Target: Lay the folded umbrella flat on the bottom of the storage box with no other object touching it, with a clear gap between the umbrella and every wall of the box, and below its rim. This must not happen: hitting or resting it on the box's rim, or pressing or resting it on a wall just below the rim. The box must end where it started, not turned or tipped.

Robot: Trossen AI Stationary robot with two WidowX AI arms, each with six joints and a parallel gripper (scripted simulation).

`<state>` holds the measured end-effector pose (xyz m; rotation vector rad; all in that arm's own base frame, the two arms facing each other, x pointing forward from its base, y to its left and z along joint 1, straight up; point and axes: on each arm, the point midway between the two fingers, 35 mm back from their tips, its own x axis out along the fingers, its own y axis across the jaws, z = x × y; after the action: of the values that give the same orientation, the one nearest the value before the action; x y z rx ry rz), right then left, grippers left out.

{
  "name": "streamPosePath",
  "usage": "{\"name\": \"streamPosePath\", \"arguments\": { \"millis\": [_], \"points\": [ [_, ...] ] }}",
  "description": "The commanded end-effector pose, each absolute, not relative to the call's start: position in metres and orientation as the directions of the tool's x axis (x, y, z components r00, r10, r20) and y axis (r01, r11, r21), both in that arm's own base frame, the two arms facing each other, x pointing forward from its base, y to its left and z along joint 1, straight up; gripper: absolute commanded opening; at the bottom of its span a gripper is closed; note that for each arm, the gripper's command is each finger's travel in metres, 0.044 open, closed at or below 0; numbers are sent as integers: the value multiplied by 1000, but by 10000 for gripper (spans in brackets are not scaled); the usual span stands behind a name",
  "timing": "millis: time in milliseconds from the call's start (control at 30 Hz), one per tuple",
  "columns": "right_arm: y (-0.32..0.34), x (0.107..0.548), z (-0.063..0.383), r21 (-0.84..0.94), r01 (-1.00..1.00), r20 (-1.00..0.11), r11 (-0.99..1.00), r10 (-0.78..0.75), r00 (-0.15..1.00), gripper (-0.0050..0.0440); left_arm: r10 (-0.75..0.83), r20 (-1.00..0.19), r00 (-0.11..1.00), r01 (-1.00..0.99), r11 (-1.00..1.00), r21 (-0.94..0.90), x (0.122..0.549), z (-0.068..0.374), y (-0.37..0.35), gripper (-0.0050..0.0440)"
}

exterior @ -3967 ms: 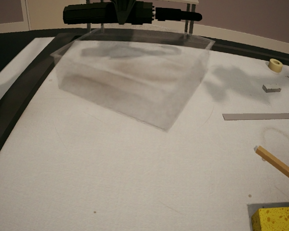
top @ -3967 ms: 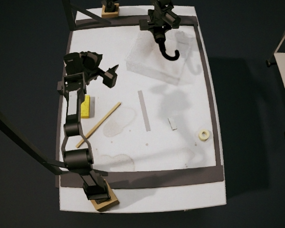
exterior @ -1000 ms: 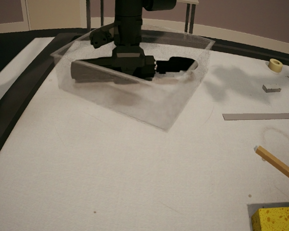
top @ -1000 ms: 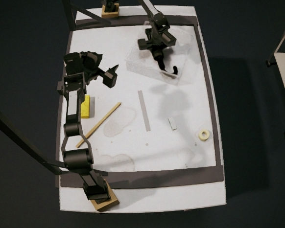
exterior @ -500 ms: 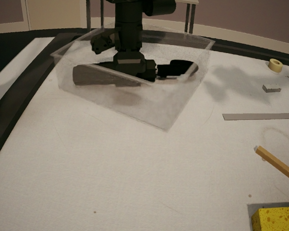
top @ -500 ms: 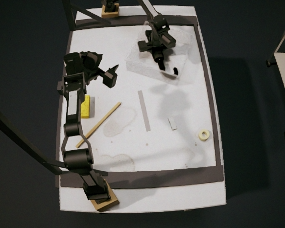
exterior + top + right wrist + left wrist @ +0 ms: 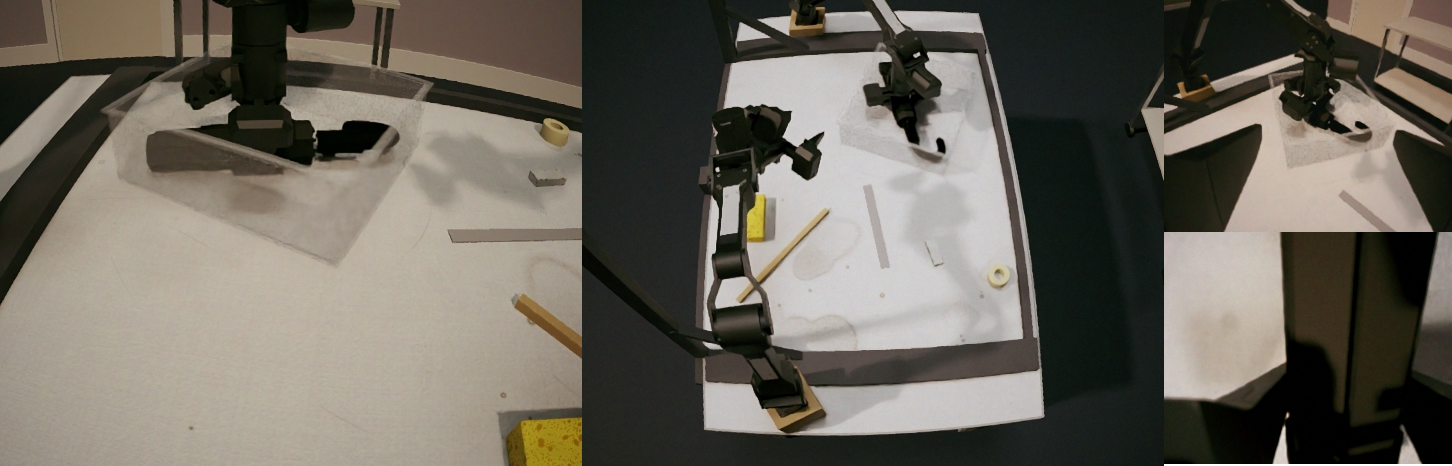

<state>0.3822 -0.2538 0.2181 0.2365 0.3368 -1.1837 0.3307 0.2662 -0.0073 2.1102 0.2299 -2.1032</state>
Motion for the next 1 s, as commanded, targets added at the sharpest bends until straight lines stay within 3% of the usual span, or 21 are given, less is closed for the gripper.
{"name": "streamPosePath", "arguments": {
  "millis": [0,200,667,733,967],
  "points": [
    [-253,382,229,25,932,-362,363,-865,346,400,18,-1000,25,217,-976,-12,334,2,269,312],
    [-253,382,229,25,932,-362,363,-865,346,400,18,-1000,25,217,-976,-12,334,2,269,440],
    [-253,382,229,25,932,-362,363,-865,346,400,34,-998,45,217,-976,-23,337,27,272,440],
    [-253,382,229,25,932,-362,363,-865,346,400,34,-998,45,217,-976,-23,337,32,271,423],
    [-253,382,229,25,932,-362,363,-865,346,400,34,-998,45,218,-976,-23,335,87,270,423]
  ]
}}
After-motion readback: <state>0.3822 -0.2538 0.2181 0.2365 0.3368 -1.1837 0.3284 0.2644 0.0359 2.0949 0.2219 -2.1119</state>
